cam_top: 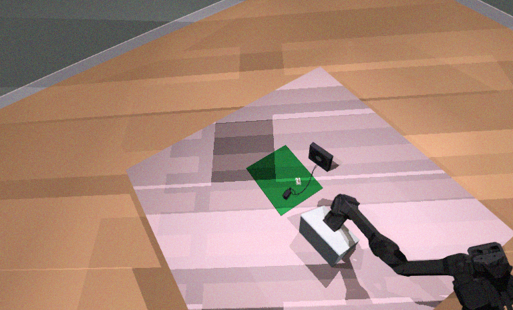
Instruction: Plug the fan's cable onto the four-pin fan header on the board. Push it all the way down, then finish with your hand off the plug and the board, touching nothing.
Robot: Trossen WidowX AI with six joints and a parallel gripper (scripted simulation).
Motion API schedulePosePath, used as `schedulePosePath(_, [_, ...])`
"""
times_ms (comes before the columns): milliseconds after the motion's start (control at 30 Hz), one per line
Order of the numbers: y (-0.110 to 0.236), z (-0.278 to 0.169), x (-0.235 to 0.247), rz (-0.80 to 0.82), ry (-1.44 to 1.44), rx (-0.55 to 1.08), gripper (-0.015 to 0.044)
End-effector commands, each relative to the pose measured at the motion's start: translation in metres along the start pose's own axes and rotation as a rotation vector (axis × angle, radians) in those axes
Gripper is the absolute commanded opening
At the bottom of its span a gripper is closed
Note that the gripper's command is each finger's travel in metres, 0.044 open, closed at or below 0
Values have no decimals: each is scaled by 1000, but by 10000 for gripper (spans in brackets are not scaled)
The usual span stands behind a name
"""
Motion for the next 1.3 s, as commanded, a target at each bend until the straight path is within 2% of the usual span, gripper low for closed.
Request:
schedulePosePath(0, [0,0,0,0,0,0,426])
schedulePosePath(167, [1,-4,3,-6,-3,15,440])
schedulePosePath(433, [27,-67,59,-25,-265,192,440])
schedulePosePath(800, [69,-135,178,-3,-729,405,440])
schedulePosePath(1100, [129,-170,314,-26,-1299,696,440])
schedulePosePath(1267, [139,-173,335,-45,-1284,777,440])
Point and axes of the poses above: the point midway between the two fingers, 35 mm back from their tips, its own y axis back along the fingers, its own x axis across the jaws, z = x × y, the point moved 4 cm from there along y, back along the fingers, and after that the axes turned 1 degree about y, right-handed, at the moved point
